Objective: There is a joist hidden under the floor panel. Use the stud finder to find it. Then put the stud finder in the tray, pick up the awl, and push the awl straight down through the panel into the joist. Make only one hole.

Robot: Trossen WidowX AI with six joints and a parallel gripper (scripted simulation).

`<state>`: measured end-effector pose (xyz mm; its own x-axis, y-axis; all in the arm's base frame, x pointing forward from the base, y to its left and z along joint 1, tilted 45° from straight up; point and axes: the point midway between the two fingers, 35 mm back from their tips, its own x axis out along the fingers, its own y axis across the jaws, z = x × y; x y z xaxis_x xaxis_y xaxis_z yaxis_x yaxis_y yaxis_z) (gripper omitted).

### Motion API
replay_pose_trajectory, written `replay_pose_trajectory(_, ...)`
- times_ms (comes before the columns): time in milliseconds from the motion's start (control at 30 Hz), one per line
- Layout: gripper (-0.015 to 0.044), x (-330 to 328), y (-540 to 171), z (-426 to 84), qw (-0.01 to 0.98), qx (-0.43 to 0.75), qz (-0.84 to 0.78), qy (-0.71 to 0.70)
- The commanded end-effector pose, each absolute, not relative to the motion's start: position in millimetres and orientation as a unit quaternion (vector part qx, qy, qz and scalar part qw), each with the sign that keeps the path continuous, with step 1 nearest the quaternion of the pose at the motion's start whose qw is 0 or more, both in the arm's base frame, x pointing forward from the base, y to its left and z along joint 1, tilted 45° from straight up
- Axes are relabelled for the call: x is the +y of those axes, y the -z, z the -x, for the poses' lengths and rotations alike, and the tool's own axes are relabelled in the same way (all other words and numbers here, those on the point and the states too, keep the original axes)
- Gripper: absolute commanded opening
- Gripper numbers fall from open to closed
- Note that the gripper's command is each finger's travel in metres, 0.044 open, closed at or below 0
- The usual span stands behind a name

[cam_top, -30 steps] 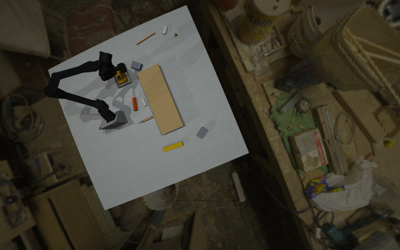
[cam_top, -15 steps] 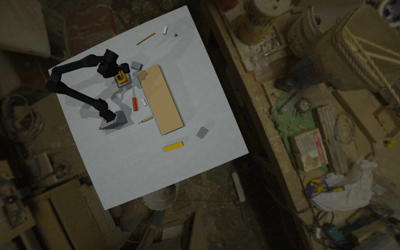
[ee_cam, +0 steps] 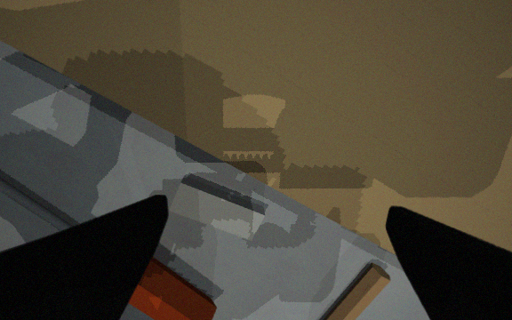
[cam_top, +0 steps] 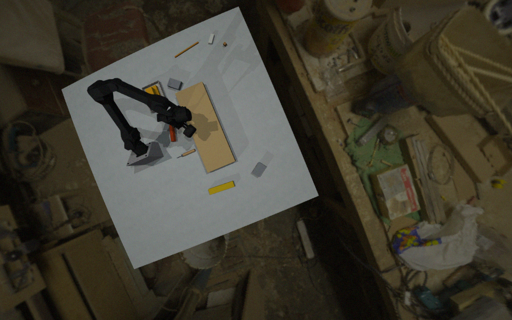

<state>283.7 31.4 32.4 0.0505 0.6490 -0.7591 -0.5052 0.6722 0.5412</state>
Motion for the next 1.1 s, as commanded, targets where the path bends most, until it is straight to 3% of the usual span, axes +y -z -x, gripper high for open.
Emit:
replay_pose_trajectory(0, 0.0440, -2, 10, -272, 0.696, 0.612, -0.133, -0.351)
replay_pose_trajectory(200, 0.0440, -39, 70, -235, 0.638, 0.670, -0.249, -0.287)
replay_pose_trajectory(1067, 0.0440, -35, 89, -240, 0.636, 0.671, -0.252, -0.285)
